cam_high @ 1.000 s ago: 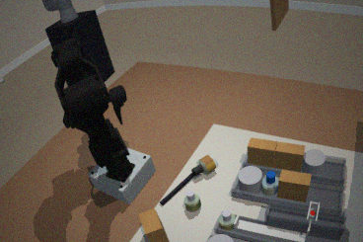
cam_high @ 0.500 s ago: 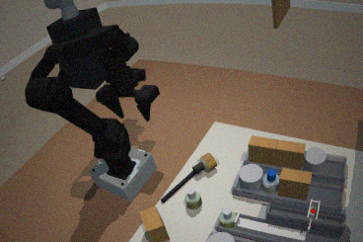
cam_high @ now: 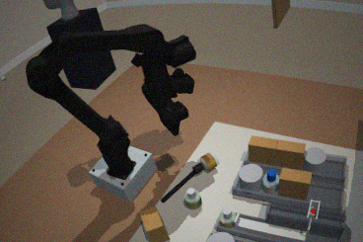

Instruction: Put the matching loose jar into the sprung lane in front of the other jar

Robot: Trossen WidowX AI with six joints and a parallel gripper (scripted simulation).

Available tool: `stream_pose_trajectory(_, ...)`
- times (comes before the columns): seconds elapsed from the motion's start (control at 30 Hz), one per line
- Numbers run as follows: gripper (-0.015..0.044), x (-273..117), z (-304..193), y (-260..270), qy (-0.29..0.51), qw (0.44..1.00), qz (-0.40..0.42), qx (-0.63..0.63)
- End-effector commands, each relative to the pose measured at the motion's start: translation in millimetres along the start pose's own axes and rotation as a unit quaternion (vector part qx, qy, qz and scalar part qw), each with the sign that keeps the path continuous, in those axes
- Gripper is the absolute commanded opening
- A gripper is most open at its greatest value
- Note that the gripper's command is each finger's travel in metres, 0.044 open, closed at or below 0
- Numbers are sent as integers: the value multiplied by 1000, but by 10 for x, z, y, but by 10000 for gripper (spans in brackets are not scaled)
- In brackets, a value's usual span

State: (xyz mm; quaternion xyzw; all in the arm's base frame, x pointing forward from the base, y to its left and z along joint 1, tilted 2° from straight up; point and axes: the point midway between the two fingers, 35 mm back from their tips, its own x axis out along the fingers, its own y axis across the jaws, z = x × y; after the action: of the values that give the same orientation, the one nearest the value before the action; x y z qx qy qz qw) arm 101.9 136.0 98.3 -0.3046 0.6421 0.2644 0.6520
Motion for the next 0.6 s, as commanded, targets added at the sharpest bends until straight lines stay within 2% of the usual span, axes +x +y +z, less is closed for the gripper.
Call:
stream_pose_trajectory(0.0,440,55,108,-358,2,995,4,103)
stream_pose_trajectory(0.27,440,142,68,-1084,0,959,8,284)
stream_pose_trajectory(0.57,440,221,-310,-1770,-5,895,8,446)
